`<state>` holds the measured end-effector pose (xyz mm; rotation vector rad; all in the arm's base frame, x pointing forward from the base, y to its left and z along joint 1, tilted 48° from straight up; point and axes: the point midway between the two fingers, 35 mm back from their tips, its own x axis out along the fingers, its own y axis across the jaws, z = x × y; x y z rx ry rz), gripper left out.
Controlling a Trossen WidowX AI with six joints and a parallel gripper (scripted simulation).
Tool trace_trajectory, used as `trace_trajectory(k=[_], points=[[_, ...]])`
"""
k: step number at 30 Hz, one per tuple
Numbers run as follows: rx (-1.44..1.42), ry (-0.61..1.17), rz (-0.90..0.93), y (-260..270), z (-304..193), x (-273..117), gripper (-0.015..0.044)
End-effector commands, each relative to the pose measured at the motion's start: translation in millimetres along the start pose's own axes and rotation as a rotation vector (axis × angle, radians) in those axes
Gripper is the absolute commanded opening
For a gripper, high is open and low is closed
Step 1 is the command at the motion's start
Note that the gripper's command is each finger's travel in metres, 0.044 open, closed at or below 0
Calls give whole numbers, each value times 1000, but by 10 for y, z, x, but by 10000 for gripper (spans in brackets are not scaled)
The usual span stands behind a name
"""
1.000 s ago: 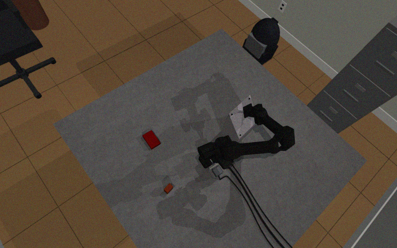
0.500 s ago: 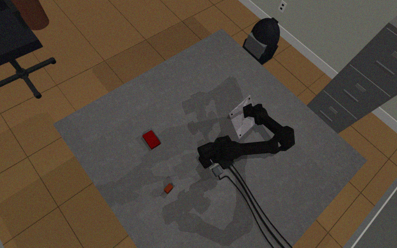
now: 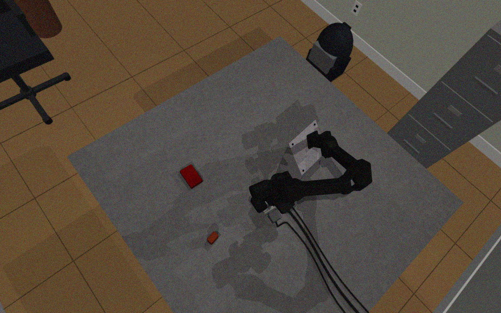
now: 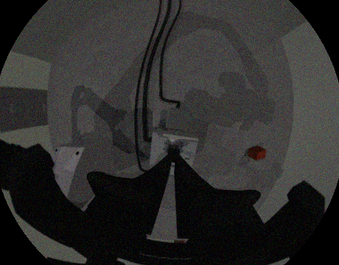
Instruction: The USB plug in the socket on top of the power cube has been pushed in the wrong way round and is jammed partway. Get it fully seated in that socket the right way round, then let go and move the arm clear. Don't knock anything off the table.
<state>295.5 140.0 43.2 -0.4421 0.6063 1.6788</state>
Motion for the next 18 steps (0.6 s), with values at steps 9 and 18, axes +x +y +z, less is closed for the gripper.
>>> trace_trajectory(k=[9, 18], points=[[3, -6, -1, -2, 2, 19, 0], [3, -6, -1, -2, 1, 30, 0]])
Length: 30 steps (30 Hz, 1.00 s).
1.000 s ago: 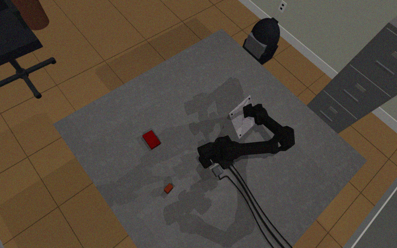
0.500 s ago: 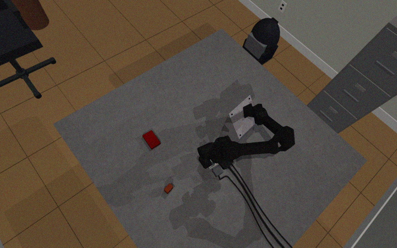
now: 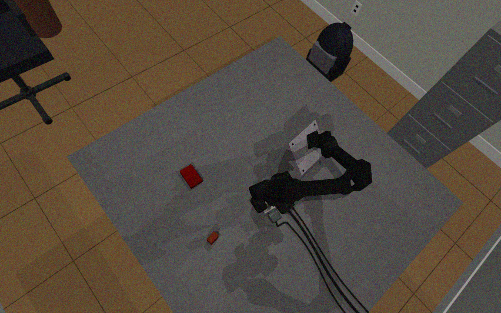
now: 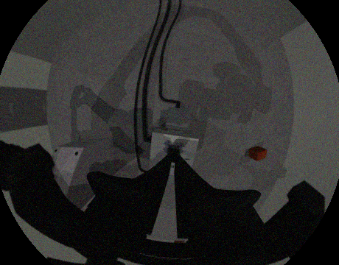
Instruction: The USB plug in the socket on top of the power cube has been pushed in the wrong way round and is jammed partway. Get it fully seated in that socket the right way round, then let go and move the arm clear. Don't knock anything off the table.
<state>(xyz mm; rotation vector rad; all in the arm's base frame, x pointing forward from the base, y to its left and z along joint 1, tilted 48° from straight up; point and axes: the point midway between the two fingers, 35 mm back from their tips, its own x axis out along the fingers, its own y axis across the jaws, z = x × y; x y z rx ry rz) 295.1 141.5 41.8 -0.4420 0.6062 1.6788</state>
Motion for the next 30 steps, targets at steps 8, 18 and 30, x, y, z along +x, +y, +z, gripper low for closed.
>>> trace_trajectory(k=[8, 18, 30], points=[[3, -6, -1, -2, 2, 18, 0], [3, -6, -1, -2, 1, 30, 0], [3, -6, -1, -2, 0, 44, 0]])
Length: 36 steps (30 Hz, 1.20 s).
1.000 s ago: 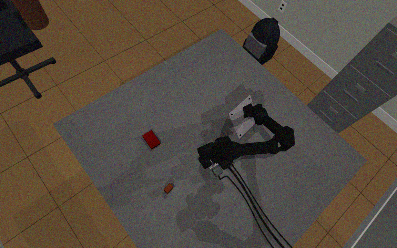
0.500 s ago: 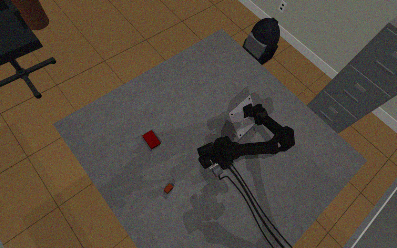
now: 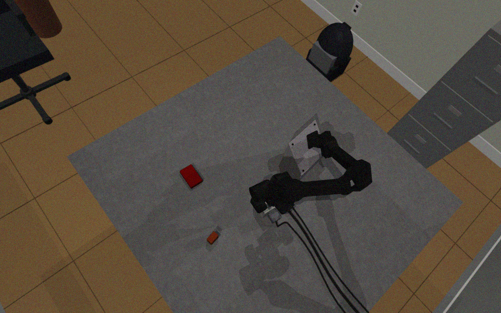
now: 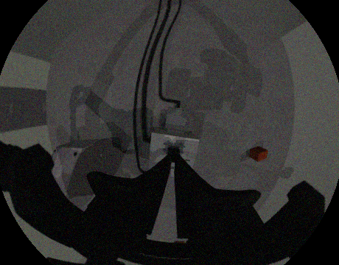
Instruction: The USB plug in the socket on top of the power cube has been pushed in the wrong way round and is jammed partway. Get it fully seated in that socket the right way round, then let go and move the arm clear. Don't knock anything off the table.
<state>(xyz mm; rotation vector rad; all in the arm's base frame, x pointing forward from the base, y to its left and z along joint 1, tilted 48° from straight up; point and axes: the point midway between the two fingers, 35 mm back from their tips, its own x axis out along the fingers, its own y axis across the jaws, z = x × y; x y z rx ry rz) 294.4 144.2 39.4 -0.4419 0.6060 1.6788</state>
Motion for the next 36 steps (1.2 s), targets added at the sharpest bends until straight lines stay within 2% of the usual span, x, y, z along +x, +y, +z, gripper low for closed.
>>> trace_trajectory(k=[1, 36], points=[[3, -6, -1, -2, 3, 9, 0], [3, -6, -1, -2, -1, 51, 0]])
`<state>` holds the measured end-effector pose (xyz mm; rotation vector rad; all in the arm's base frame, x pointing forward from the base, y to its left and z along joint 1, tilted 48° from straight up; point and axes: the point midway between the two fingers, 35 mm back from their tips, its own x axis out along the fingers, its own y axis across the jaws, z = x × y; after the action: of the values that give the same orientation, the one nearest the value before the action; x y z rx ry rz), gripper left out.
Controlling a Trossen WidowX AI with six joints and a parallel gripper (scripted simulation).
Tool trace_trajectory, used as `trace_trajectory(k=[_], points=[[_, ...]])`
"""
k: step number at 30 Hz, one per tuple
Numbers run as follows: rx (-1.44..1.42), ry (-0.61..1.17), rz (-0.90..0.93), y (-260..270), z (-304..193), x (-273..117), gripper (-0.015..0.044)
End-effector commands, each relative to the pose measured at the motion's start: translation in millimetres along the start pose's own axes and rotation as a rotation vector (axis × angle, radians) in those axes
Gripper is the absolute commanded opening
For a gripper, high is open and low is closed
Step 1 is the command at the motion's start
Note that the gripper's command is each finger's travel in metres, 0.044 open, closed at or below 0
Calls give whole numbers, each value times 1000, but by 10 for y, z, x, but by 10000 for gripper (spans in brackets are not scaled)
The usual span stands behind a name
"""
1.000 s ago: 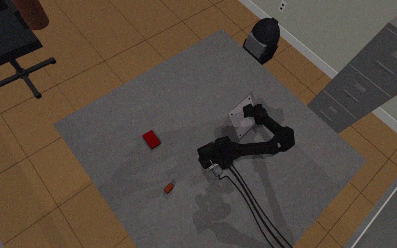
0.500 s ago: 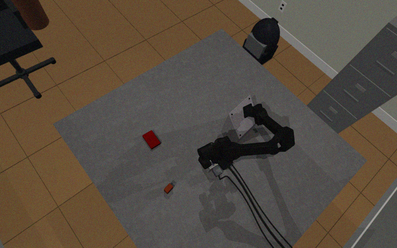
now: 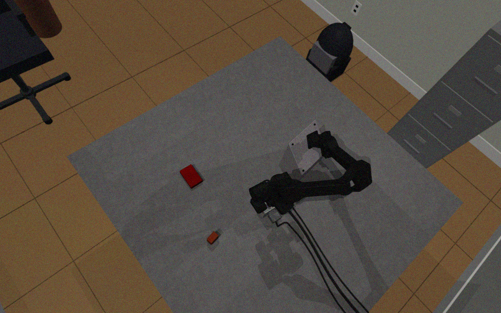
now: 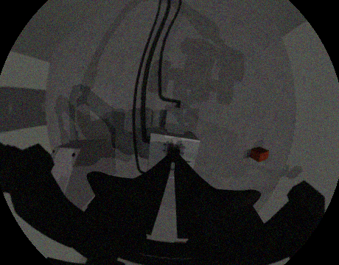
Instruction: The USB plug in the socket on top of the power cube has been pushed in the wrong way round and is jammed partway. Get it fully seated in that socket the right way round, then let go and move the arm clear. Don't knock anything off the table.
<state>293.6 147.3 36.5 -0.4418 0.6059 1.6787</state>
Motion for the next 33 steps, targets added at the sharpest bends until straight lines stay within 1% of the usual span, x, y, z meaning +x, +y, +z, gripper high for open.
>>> trace_trajectory(k=[1, 33], points=[[3, -6, 0, -2, 3, 9, 0], [3, -6, 0, -1, 0, 47, 0]])
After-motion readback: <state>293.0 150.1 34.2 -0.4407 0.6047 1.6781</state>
